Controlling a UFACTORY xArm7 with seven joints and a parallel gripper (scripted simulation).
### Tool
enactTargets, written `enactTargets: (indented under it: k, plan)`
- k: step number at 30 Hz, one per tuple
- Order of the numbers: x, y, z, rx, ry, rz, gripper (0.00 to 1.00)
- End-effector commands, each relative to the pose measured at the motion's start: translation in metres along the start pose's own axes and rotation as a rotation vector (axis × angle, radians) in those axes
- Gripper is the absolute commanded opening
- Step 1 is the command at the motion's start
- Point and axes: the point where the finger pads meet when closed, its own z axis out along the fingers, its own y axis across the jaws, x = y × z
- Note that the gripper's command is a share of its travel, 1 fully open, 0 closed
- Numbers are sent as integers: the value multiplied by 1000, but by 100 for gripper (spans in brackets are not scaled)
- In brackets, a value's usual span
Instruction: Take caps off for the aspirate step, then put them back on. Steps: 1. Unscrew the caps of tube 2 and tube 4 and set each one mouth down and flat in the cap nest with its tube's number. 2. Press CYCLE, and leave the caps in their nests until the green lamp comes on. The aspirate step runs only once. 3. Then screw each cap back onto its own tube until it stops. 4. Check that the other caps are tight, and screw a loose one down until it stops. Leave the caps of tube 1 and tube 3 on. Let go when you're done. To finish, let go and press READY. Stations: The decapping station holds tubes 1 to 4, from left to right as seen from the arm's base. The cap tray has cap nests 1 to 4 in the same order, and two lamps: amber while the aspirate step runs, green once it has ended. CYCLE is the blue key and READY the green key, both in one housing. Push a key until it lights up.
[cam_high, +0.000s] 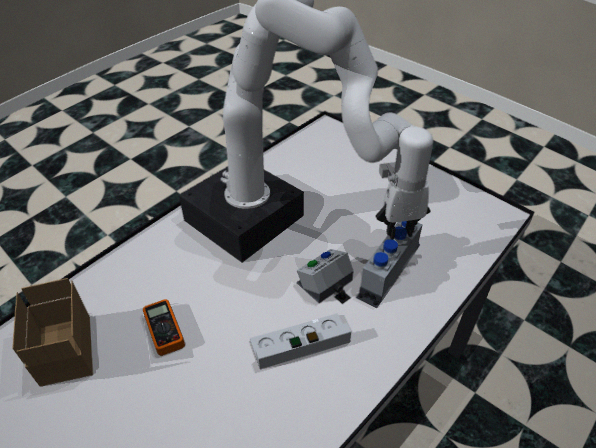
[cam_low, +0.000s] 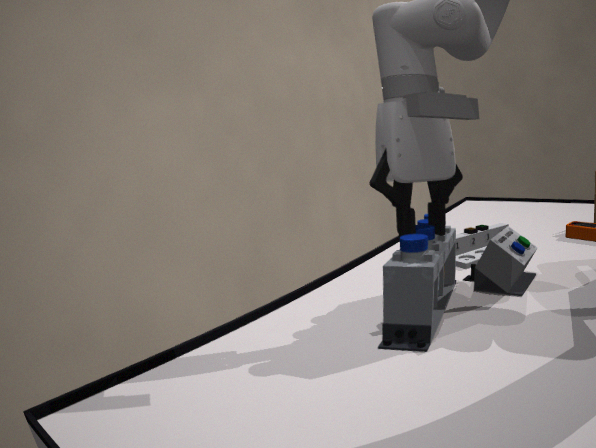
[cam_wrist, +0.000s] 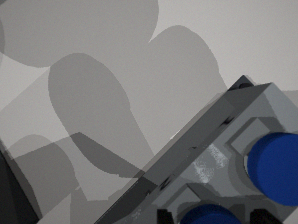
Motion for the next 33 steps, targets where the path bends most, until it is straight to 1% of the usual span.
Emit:
enactTargets:
  k: [1,3,9,11,13,26,28,29,33]
  plan:
    - [-1,2,-2,-4,-2,166,46]
    - [-1,2,-1,-5,-2,313,46]
    - [-1,2,-2,-6,1,642,46]
    - [-1,2,-2,-6,1,642,46]
    - [-1,2,-2,-5,0,830,46]
    - [-1,1,-1,-6,5,1528,46]
    - [-1,1,-1,-6,5,1528,46]
    - [-1,1,-1,-5,2,1570,46]
    - [-1,2,-1,-5,2,1570,46]
